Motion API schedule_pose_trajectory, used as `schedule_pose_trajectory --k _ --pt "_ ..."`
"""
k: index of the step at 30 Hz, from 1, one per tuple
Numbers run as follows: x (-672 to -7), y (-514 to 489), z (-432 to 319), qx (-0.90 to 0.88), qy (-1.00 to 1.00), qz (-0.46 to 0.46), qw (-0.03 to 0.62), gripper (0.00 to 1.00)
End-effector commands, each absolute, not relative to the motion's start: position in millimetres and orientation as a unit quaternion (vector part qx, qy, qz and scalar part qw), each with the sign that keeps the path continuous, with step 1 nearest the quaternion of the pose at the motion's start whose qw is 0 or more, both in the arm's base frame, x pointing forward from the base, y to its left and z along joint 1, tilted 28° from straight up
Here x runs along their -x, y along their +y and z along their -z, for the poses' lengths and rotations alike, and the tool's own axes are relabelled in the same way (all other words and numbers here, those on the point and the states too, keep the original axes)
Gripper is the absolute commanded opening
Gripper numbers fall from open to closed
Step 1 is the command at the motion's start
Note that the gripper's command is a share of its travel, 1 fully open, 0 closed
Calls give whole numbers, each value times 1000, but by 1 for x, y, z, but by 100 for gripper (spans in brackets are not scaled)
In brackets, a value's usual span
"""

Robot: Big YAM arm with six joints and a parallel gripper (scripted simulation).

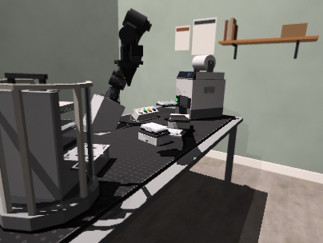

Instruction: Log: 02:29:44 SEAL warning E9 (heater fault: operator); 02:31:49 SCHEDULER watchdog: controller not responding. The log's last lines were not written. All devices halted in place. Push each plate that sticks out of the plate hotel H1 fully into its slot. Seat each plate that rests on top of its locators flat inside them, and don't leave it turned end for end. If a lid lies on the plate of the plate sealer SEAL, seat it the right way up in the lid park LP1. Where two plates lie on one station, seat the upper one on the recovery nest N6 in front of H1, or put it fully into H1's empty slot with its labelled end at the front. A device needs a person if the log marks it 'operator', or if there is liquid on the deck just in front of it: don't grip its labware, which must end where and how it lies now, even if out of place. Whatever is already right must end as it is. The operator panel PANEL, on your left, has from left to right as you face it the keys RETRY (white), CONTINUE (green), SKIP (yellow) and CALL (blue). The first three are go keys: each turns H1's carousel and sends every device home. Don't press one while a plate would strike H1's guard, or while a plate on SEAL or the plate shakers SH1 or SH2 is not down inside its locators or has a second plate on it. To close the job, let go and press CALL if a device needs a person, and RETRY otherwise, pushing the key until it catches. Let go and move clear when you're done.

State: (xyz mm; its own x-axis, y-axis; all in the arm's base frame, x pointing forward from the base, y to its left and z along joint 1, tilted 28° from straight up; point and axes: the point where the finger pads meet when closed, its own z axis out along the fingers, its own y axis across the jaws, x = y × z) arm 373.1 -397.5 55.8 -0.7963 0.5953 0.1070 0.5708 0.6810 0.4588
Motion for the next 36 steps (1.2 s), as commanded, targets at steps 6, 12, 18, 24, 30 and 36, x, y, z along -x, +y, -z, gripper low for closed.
schedule_pose_trajectory --k 6,12,18,24,30,36 --pt "-389 -377 -87 -319 919 -229 42 0" --pt "-390 -365 -92 -262 936 -227 56 0" --pt "-389 -353 -97 -199 952 -223 72 0" --pt "-387 -334 -105 -149 961 -219 83 0" --pt "-386 -319 -111 -149 961 -219 82 0" --pt "-384 -303 -117 -160 959 -221 79 0"
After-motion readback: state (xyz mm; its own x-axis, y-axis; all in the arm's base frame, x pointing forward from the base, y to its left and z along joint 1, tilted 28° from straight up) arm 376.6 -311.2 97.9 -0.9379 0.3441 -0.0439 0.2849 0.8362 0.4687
